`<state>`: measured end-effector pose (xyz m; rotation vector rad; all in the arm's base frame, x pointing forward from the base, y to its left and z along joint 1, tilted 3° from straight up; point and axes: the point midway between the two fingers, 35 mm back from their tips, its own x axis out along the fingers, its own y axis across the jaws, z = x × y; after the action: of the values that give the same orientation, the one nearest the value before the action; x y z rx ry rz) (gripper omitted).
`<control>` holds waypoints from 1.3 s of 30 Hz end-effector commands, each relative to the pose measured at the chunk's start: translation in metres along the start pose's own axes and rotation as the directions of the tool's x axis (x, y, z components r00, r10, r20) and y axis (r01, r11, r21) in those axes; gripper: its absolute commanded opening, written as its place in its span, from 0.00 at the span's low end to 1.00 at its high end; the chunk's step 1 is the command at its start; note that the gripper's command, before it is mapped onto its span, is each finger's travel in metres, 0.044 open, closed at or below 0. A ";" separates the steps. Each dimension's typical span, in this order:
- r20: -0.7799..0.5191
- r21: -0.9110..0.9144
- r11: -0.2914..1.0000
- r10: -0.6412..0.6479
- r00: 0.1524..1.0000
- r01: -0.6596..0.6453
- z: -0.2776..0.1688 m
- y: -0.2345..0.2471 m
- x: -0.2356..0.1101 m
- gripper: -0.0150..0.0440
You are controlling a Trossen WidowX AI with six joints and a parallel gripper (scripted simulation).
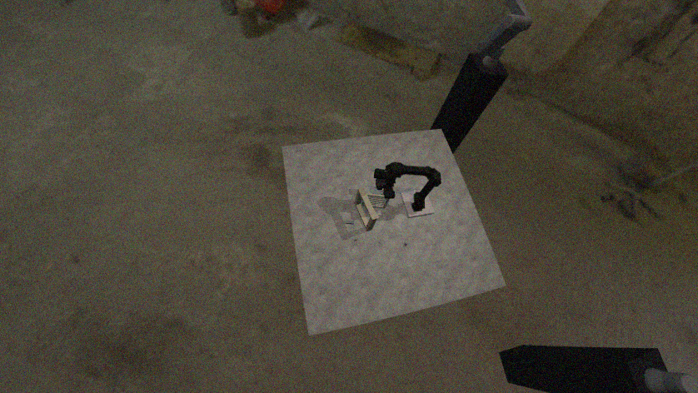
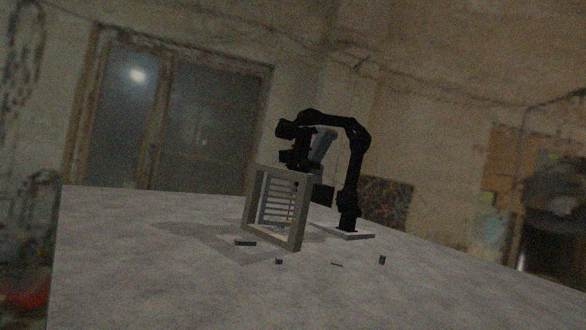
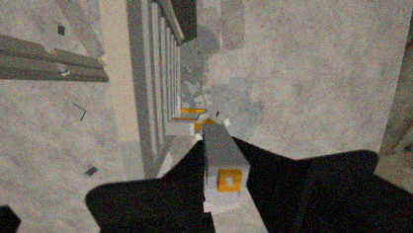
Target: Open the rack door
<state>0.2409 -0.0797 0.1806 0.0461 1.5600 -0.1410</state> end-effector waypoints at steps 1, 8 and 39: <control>-0.001 -0.070 0.998 -0.001 1.000 0.001 0.002 -0.005 0.000 0.29; -0.001 -0.164 0.986 -0.002 1.000 0.002 0.006 -0.018 0.000 0.29; 0.001 -0.482 0.876 -0.005 1.000 0.005 0.028 -0.060 -0.001 0.29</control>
<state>0.2620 -0.1429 0.1852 -0.3423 1.5546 0.2338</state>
